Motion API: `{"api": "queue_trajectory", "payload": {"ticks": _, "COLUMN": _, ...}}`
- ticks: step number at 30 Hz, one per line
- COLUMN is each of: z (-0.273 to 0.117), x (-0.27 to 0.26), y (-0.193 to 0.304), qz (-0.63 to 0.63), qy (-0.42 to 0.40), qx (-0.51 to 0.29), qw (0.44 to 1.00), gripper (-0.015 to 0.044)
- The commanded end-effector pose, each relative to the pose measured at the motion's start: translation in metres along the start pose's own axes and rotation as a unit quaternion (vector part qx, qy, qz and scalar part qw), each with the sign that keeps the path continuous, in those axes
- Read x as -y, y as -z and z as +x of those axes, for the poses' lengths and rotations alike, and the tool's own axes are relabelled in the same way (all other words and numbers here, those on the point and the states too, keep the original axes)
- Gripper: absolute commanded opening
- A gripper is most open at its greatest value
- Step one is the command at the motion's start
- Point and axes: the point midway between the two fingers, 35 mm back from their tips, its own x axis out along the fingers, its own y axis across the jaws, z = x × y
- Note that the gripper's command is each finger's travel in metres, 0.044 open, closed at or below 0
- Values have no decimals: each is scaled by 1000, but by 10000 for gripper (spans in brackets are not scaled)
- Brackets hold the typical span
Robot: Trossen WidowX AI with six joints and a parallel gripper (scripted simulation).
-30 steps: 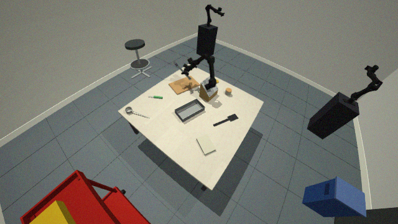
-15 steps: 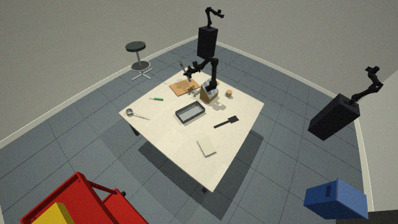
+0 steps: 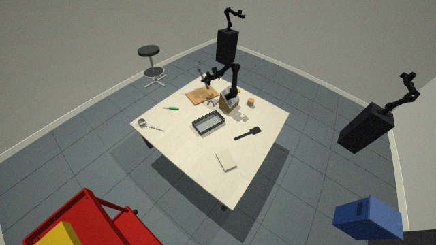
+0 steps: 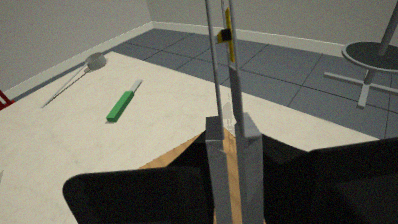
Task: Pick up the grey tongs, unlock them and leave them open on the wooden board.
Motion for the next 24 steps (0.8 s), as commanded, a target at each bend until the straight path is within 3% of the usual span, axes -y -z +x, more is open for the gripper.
{"api": "queue_trajectory", "payload": {"ticks": 1, "z": -1, "x": 0, "y": -3, "qz": -5, "qy": -1, "qx": 6, "qw": 1000, "gripper": -150}}
{"api": "queue_trajectory", "payload": {"ticks": 24, "z": 0, "x": 1, "y": -3, "qz": -4, "qy": -1, "qx": 2, "qw": 1000, "gripper": -150}}
